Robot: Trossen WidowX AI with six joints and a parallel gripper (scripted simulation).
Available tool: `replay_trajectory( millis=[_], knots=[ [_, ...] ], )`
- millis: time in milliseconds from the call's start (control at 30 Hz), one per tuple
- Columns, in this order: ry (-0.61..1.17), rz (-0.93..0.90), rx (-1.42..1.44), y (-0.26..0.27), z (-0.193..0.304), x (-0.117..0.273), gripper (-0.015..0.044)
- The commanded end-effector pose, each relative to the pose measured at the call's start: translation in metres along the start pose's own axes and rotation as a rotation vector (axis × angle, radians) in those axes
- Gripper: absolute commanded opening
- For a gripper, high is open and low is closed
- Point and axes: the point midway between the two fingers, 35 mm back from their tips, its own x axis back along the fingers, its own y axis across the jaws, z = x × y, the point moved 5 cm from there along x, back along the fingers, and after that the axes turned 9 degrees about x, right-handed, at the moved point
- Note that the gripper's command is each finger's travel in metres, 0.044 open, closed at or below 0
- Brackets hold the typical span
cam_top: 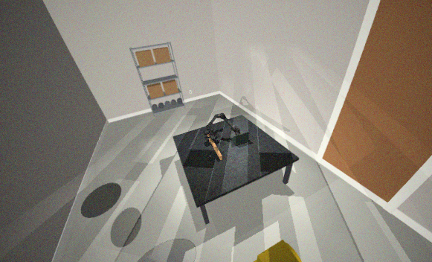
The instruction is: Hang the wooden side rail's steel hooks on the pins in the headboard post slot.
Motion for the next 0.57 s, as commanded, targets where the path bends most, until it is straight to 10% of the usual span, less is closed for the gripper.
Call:
replay_trajectory(
  millis=[0,533],
  knots=[
    [0.001,-0.004,0.004,-0.0001,-0.0129,-0.0003,0.044],
    [0.003,0.002,0.01,-0.0011,-0.0104,0.0012,0.044]
  ],
)
